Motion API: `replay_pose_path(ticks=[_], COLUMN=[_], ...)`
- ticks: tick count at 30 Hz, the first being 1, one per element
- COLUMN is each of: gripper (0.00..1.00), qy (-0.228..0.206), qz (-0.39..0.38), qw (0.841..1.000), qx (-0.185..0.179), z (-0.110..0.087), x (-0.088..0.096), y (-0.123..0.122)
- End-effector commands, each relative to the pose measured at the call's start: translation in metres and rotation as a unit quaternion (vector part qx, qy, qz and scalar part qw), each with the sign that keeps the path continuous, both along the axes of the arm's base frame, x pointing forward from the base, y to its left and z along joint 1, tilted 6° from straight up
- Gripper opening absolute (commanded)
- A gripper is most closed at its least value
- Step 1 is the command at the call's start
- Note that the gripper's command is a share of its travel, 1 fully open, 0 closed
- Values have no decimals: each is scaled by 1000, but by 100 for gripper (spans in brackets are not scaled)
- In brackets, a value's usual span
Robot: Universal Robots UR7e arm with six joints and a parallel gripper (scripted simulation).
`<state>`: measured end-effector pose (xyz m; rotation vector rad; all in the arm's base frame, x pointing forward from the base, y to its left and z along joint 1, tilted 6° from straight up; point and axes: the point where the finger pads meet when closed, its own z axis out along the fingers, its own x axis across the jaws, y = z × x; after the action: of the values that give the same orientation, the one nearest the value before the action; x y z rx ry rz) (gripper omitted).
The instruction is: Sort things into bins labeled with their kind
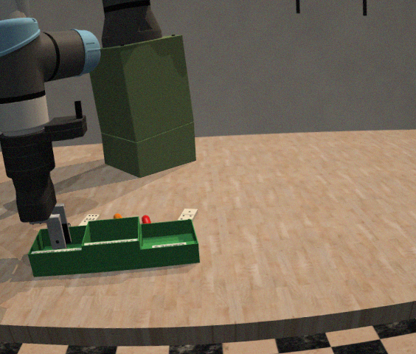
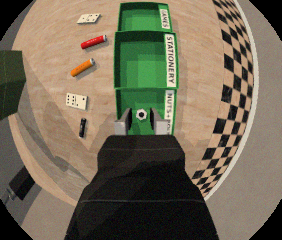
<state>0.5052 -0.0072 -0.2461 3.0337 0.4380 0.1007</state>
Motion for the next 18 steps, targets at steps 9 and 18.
replay_pose_path(ticks=[9,18], gripper=[64,64], qy=[0,0], qz=[0,0], qw=[1000,1000], qx=[0,0], z=[16,28], x=[-2,-3], y=[1,2])
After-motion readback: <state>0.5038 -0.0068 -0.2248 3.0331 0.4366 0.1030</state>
